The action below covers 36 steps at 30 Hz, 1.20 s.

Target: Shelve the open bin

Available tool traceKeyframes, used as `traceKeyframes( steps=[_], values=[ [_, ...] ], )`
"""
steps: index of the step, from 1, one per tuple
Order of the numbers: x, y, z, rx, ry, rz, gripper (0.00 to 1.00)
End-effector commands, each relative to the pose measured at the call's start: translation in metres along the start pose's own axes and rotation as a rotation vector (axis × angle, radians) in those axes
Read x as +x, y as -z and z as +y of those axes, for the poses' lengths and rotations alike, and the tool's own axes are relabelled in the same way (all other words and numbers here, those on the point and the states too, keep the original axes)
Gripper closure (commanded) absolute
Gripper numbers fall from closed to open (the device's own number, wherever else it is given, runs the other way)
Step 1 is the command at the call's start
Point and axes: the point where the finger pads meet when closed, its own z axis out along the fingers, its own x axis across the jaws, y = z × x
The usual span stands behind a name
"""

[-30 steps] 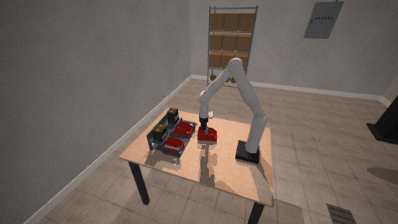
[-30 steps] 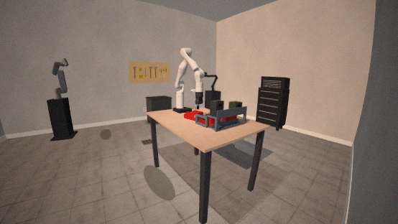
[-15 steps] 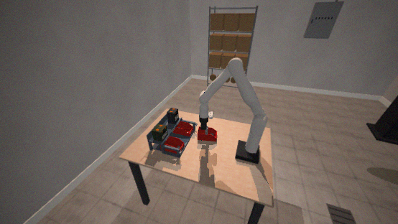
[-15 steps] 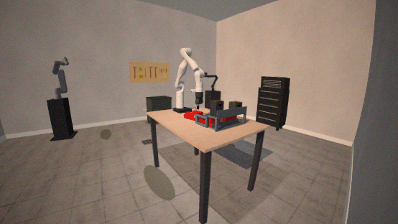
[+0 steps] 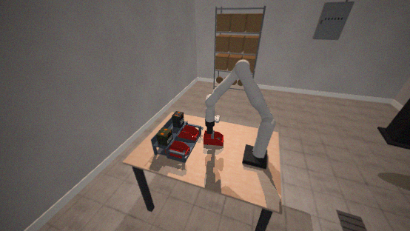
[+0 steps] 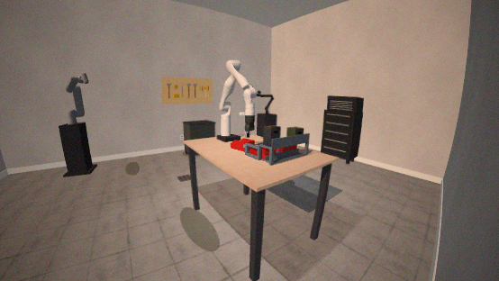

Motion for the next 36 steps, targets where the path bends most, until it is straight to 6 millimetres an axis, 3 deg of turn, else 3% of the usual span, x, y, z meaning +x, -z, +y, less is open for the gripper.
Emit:
traceKeyframes(
  steps=[1,36],
  values=[
    [0.000,-0.001,0.000,0.000,0.000,0.000,0.45],
    [0.000,-0.036,0.000,0.000,0.000,0.000,0.45]
  ],
)
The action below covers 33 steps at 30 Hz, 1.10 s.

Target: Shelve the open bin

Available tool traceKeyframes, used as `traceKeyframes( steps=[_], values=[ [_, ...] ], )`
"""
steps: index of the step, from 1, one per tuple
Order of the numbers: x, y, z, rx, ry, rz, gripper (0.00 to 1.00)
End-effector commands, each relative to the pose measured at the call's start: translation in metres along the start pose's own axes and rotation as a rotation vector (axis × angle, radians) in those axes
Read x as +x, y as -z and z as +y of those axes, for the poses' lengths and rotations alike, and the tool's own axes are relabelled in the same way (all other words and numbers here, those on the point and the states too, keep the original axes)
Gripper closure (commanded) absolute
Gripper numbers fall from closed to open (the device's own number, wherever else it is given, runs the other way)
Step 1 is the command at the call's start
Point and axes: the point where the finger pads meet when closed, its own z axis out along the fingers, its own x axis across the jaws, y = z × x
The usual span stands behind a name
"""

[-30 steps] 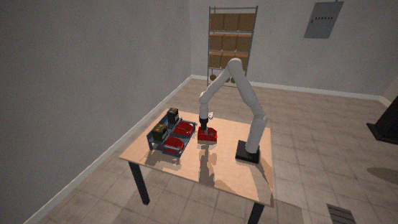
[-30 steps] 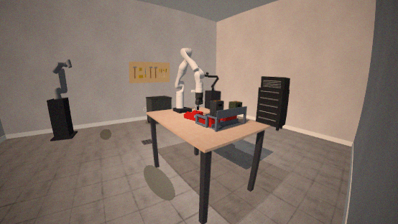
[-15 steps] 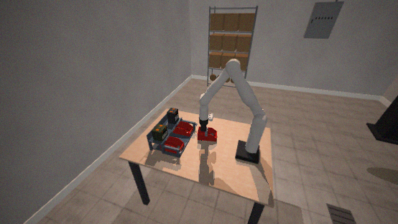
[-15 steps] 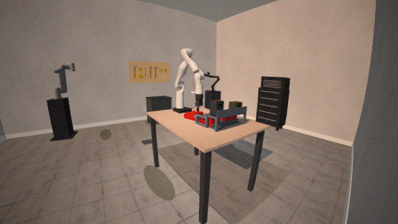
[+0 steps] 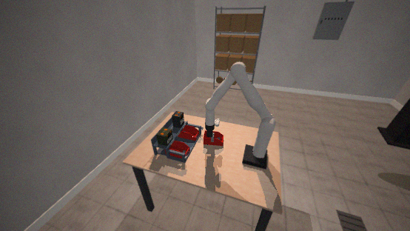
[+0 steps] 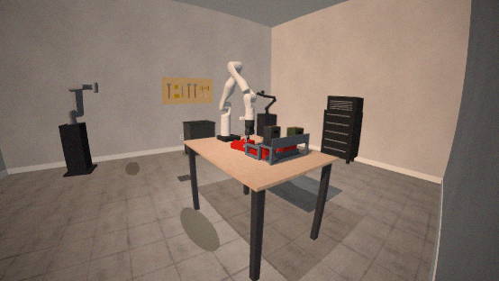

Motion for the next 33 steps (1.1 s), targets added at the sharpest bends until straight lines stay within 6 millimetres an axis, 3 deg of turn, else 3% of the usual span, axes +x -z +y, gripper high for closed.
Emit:
traceKeyframes(
  steps=[1,33],
  values=[
    [0.0008,-0.0030,-0.0008,0.003,0.001,0.001,0.45],
    [0.0008,-0.0068,-0.0008,0.003,0.001,0.001,0.45]
  ],
)
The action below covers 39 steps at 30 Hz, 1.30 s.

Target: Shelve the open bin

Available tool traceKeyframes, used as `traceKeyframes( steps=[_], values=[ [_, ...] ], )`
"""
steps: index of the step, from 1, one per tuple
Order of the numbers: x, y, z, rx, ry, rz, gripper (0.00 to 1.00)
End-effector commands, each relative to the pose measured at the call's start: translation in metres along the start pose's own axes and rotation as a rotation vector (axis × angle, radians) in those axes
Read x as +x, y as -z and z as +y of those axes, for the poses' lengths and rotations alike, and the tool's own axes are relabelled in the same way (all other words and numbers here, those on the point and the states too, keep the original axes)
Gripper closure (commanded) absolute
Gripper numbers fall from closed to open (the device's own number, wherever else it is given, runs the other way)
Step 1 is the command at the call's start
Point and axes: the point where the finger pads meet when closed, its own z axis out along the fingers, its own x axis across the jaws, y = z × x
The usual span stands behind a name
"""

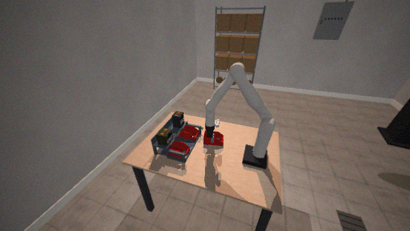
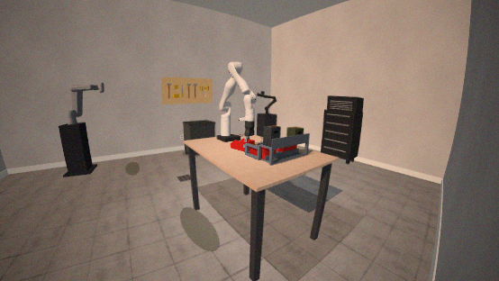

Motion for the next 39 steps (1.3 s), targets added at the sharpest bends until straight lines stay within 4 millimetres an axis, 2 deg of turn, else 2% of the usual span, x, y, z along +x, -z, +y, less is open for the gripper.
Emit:
traceKeyframes(
  steps=[1,19,20,39],
  values=[
    [-0.0001,0.0006,0.0006,-0.002,0.000,0.000,0.45],
    [-0.0001,0.0006,0.0006,-0.002,0.000,0.000,0.45],
    [-0.0001,0.0006,0.0006,-0.002,0.000,0.000,1.00],
    [-0.0001,0.0006,0.0006,-0.002,0.000,0.000,1.00]
  ],
)
